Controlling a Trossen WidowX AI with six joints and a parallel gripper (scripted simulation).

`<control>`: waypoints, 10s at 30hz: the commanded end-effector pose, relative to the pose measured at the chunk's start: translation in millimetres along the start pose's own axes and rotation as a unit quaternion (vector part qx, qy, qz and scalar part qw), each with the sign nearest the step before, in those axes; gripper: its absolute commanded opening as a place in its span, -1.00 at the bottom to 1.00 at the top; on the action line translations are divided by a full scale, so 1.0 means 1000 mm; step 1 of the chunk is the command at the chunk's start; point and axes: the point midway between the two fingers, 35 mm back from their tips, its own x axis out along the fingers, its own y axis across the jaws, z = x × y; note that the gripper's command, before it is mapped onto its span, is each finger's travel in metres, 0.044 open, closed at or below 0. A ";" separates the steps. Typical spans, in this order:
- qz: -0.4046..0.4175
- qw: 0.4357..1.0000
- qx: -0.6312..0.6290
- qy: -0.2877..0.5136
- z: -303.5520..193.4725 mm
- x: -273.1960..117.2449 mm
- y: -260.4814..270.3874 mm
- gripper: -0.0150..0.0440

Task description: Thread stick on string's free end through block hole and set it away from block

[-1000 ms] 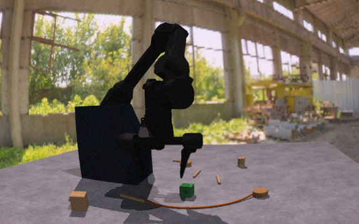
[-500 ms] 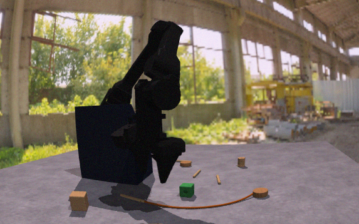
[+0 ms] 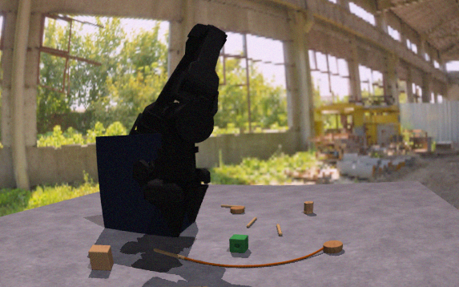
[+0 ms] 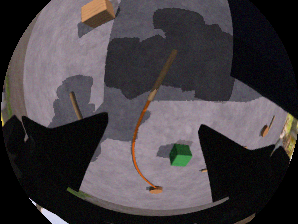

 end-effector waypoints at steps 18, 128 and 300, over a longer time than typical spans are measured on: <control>0.003 0.987 0.163 0.000 0.010 0.000 0.005 0.47; 0.004 0.987 0.161 -0.002 0.010 0.015 0.006 -0.49; 0.000 -0.671 -0.741 -0.003 -0.113 0.001 0.055 -0.49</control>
